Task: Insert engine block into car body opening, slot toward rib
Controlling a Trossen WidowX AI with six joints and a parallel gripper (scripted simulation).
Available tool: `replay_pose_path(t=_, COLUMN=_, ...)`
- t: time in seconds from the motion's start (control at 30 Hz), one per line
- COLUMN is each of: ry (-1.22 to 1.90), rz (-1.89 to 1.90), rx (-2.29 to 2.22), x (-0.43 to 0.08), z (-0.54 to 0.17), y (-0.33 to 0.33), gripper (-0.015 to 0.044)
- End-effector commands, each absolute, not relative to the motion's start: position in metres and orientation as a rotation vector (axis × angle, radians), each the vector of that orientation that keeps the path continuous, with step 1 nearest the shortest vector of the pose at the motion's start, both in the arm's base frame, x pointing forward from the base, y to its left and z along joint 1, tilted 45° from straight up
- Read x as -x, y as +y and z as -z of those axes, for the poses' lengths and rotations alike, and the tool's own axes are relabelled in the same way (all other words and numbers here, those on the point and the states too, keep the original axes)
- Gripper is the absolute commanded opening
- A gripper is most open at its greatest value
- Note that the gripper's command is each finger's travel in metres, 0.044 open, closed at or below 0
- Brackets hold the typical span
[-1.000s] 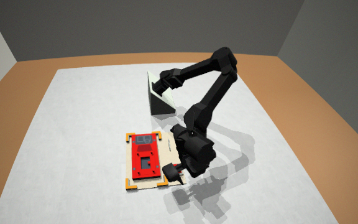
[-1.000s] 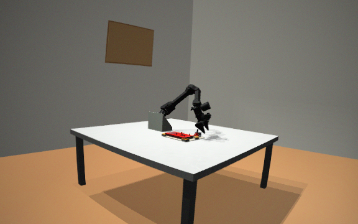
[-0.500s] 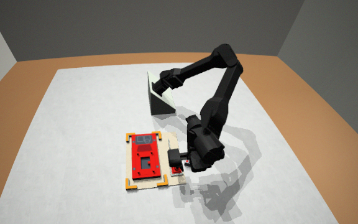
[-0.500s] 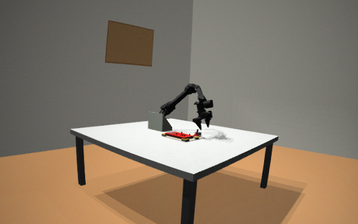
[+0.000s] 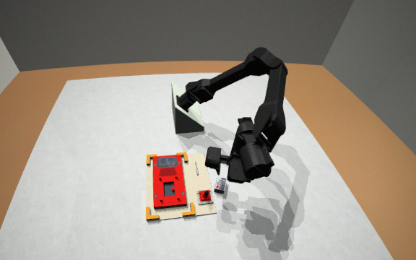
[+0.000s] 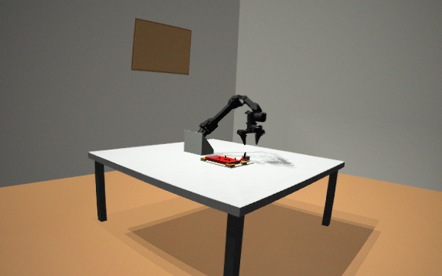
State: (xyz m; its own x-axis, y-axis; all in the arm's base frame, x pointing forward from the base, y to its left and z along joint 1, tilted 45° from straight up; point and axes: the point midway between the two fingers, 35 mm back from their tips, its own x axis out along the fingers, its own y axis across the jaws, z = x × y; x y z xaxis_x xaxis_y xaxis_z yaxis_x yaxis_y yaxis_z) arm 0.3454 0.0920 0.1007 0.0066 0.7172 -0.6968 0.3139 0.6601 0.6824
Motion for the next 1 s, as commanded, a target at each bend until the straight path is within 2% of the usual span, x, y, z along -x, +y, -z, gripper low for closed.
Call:
replay_pose_path(t=0.0, ry=1.629, rz=-0.349, rx=-0.882, x=-0.339, z=-0.106, y=0.091, gripper=0.044)
replay_pose_path(t=0.37, ry=1.63, rz=-0.347, rx=-0.882, x=-0.331, z=-0.087, y=0.073, gripper=0.044)
replay_pose_path(t=0.53, ry=1.63, rz=-0.349, rx=-0.883, x=-0.328, z=-0.056, y=0.102, gripper=0.044)
replay_pose_path(t=0.97, ry=1.63, rz=-0.35, rx=-0.884, x=-0.33, z=-0.045, y=0.116, gripper=0.044)
